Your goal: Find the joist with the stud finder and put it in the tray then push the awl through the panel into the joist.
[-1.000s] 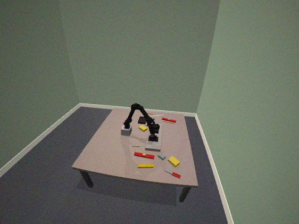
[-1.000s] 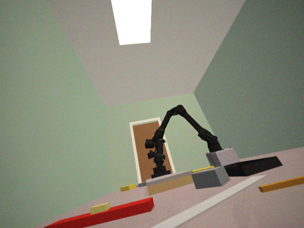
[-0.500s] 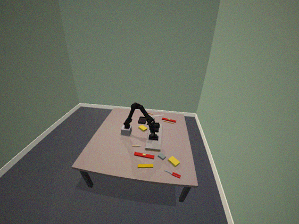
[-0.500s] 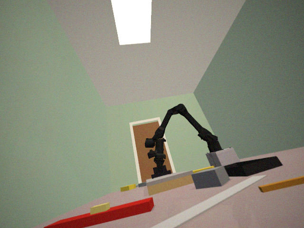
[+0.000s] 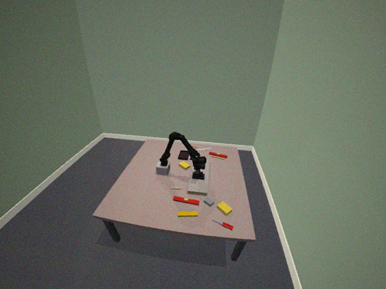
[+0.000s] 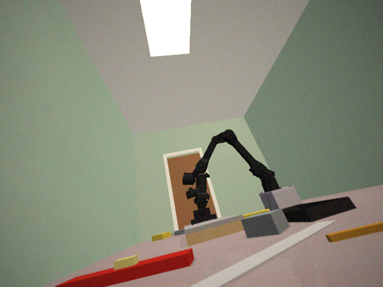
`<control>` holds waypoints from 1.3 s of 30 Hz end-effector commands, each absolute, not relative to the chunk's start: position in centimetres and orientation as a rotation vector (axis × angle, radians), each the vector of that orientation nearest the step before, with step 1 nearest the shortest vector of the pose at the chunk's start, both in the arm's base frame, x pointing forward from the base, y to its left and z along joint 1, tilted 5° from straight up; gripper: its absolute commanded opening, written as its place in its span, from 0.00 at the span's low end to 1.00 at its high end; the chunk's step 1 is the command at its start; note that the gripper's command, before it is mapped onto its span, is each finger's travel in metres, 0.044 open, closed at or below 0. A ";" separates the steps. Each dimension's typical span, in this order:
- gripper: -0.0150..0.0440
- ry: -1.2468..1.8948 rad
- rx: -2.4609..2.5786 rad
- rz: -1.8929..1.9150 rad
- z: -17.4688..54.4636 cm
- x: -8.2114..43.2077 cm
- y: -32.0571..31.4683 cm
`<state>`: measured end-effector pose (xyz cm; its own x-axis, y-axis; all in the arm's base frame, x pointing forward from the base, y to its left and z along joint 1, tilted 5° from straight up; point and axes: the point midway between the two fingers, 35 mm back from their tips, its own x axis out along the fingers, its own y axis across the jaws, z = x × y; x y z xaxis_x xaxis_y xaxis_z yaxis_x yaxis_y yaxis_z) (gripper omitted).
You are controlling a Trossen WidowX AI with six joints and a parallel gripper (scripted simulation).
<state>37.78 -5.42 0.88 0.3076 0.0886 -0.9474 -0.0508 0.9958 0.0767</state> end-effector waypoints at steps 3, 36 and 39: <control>0.25 1.257 0.035 0.092 0.9 37.6 -4.4; 0.25 1.257 0.040 0.096 1.2 37.4 0.3; 0.25 1.257 0.040 0.096 1.3 37.4 0.7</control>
<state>37.45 0.19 1.29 0.3061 0.0944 -0.9473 -0.0503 0.9953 0.0830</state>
